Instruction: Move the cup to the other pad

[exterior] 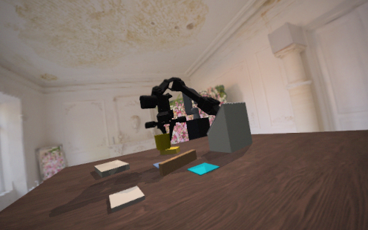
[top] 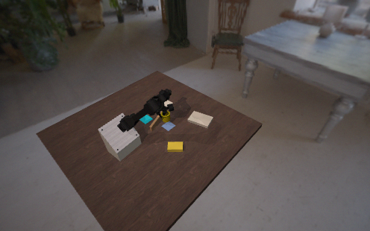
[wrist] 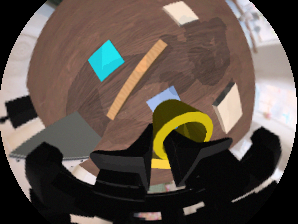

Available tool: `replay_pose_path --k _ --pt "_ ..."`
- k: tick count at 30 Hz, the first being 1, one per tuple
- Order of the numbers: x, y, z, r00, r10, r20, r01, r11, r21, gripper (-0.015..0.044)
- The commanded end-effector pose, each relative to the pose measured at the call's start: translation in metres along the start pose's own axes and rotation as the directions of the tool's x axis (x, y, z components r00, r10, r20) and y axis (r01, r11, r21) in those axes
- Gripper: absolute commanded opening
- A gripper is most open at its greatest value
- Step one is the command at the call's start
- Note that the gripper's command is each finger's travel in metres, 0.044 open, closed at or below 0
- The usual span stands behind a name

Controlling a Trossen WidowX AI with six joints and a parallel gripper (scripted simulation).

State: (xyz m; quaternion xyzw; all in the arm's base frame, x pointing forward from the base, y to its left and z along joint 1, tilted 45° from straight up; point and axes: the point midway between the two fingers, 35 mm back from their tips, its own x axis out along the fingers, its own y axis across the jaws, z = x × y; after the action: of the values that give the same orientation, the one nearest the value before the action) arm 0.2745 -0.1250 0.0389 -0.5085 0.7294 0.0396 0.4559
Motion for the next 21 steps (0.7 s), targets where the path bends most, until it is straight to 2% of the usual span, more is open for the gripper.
replay_pose_path --k 1,21 --pt "0.0 0.0 0.0 1.0 0.0 0.0 0.0 1.0 -0.003 0.0" --pt "-0.004 0.029 0.031 1.0 -0.004 0.004 0.004 1.0 0.006 0.0"
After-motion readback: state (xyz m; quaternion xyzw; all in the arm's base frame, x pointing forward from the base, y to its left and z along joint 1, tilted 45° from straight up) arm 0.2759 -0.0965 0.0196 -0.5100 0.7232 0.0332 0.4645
